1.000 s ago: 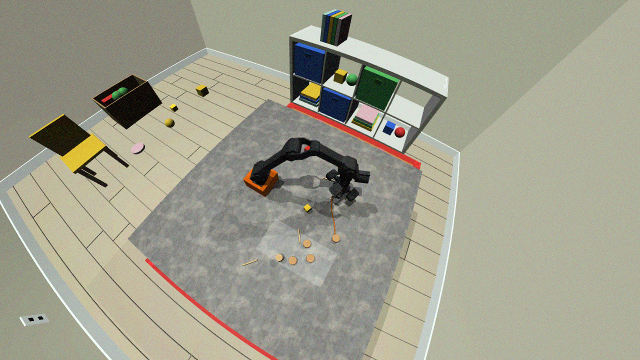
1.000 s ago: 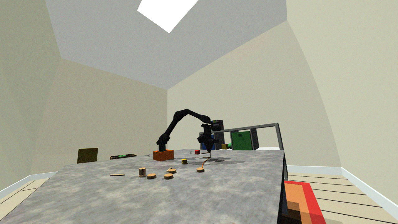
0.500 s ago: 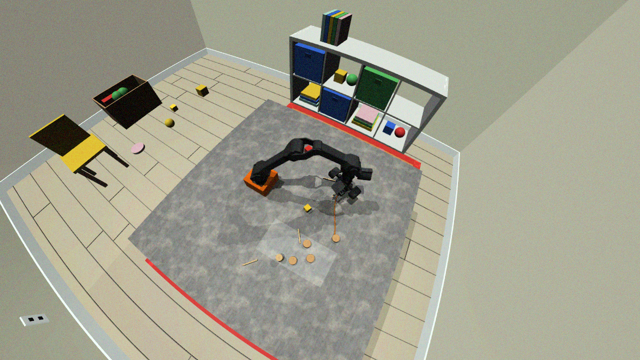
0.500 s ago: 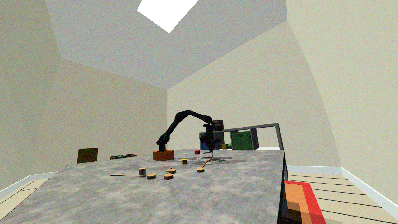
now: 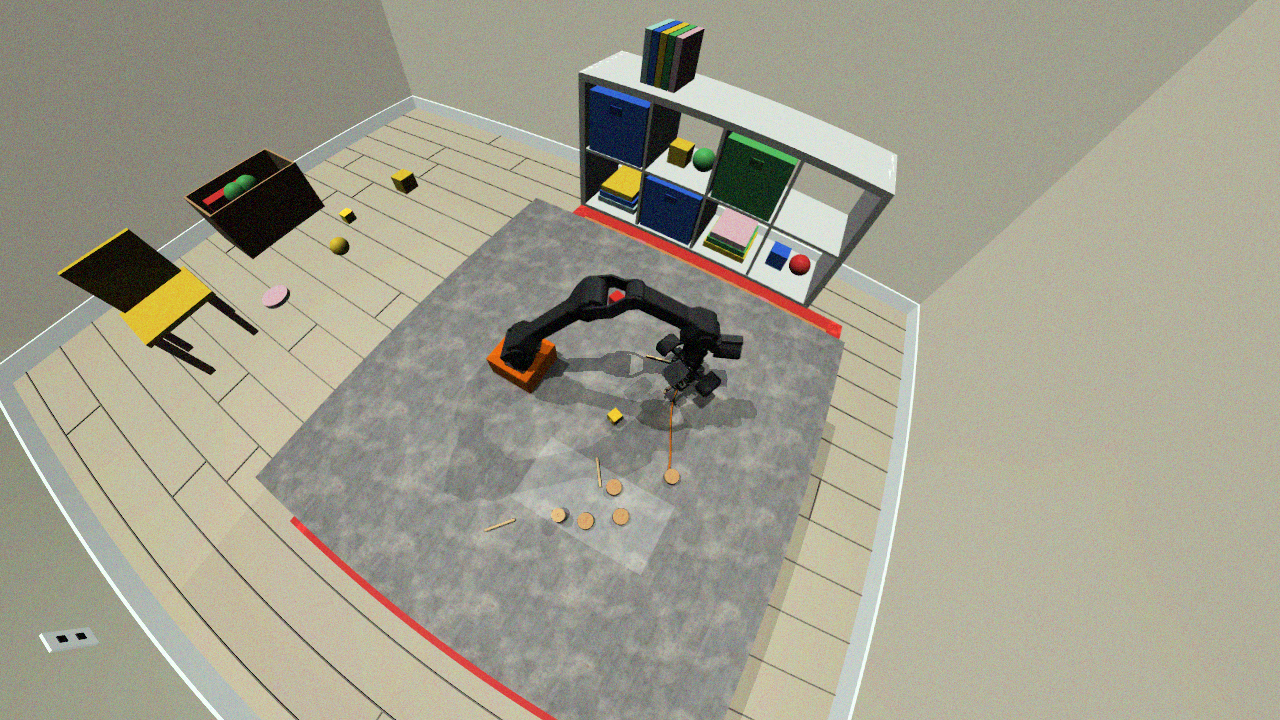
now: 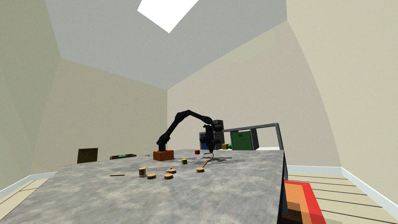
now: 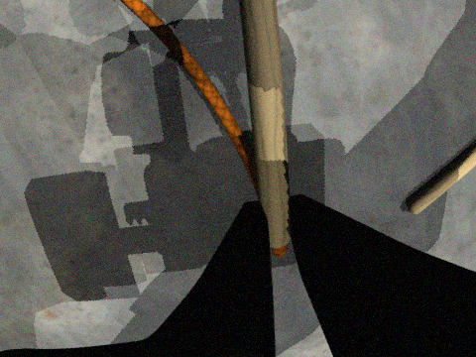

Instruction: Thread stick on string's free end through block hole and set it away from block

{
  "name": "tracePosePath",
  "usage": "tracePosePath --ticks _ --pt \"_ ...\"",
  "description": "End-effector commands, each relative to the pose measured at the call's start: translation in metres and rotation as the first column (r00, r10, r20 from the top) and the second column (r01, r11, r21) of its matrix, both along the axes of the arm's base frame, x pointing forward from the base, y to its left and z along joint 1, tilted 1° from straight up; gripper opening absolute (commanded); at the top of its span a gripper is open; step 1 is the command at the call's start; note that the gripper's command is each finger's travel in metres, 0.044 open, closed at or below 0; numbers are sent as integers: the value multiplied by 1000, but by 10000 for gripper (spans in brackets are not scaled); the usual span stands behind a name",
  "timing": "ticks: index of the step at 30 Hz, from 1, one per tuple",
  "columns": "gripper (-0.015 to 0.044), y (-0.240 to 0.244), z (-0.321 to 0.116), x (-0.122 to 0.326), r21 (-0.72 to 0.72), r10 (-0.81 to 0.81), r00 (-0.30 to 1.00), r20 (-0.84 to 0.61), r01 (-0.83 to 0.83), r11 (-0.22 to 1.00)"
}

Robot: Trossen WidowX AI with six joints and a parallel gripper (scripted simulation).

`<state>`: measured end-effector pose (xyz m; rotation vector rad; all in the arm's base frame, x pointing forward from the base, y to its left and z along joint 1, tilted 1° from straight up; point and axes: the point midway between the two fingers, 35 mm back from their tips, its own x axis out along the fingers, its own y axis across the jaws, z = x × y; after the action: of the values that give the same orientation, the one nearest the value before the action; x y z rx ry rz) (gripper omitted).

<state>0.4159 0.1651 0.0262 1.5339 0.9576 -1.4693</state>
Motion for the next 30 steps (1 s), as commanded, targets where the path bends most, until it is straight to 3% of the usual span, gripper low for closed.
tracePosePath --ticks 1,30 --pt "0 1 -2 -4 5 -3 1000 1 3 1000" --pt "0 -2 -27 -30 3 -3 1000 -3 3 1000"
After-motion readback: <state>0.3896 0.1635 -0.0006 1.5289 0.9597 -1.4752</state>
